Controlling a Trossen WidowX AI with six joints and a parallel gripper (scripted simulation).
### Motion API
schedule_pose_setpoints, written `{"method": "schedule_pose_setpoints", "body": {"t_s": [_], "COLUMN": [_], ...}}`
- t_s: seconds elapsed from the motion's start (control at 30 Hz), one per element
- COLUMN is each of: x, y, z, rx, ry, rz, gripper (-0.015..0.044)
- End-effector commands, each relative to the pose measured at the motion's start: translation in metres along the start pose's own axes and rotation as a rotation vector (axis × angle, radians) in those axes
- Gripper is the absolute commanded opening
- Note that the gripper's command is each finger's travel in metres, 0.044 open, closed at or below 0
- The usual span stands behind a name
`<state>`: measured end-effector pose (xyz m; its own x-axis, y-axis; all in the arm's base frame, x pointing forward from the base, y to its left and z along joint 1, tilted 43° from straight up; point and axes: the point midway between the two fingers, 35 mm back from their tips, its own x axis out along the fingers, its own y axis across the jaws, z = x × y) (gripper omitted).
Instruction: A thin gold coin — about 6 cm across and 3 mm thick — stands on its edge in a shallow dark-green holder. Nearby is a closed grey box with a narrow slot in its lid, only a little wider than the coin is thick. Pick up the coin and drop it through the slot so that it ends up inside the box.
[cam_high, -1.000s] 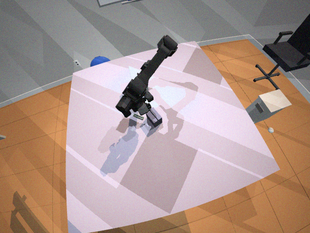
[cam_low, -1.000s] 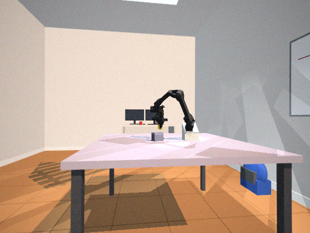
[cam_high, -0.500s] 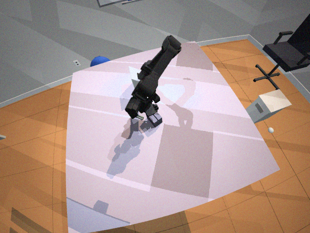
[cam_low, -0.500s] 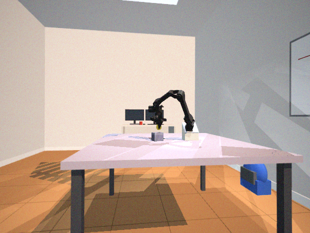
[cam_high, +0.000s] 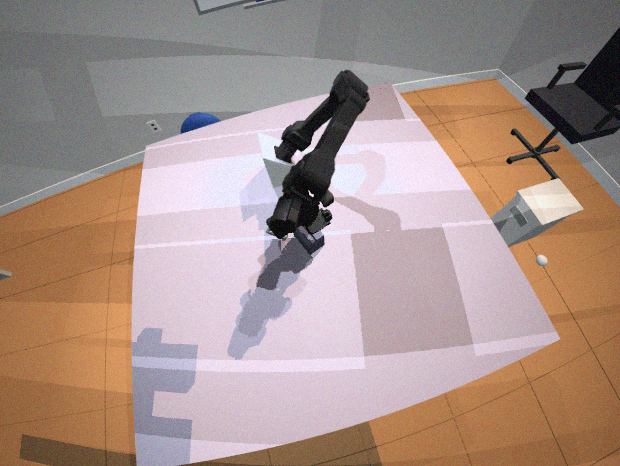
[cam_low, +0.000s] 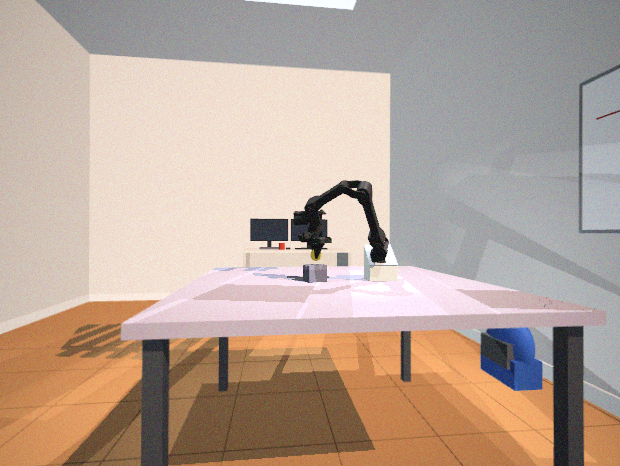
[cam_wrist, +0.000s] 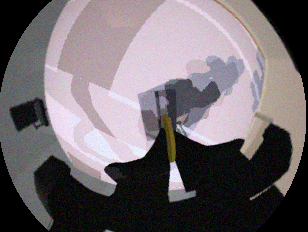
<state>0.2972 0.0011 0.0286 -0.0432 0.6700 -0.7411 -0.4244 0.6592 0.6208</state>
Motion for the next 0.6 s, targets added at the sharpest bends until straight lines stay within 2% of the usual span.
{"method": "schedule_pose_setpoints", "body": {"t_s": [0.0,0.57], "x": [-0.0029,-0.0029], "y": [0.0040,0.0037], "z": [0.0060,0.0055], "rx": [-0.002,-0.004], "ry": [-0.010,0.000], "rz": [-0.004,0.000], "gripper": [0.0000,0.0000]}}
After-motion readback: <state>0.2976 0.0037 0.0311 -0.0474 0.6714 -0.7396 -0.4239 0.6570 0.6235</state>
